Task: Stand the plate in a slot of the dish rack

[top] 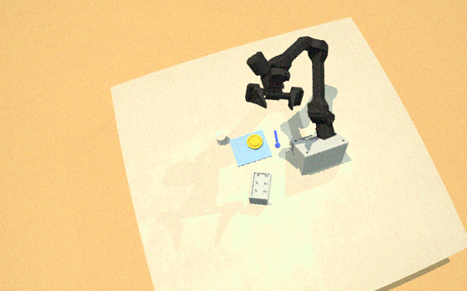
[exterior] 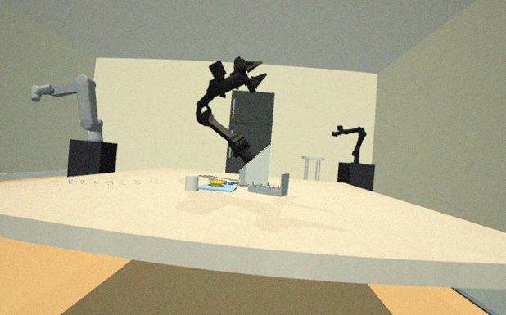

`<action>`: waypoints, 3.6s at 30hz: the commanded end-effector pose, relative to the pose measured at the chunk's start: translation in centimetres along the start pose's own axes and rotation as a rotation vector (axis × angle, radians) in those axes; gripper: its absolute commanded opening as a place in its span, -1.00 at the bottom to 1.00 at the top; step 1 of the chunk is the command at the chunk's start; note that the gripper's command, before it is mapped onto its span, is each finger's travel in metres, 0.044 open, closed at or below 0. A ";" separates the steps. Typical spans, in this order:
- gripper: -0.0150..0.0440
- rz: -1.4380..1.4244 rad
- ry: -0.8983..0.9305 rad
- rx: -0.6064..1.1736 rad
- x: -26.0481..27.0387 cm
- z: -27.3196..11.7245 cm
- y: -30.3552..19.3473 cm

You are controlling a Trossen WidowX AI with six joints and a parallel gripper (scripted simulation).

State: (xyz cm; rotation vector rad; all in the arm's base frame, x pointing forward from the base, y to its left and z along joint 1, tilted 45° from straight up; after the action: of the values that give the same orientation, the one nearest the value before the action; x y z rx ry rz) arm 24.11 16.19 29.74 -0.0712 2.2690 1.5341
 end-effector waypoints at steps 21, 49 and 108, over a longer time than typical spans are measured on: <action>0.86 0.514 -0.358 0.552 -3.6 -1.8 -9.9; 0.86 0.958 -0.845 1.233 -3.8 -8.8 -20.0; 0.86 1.033 -1.228 1.822 0.0 -17.9 -28.5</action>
State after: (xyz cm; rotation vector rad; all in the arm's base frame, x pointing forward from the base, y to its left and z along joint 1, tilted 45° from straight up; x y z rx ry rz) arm 26.42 -10.87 10.88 1.9480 1.5820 -0.7631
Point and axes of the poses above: the point midway between the two fingers, 35 mm back from their tips, its own z axis out along the fingers, its own x axis across the jaws, y = z × x, the point moved 8 cm from there along -z, back along the fingers, and after that the axes turned 1 degree about z, right-handed, at the moved point
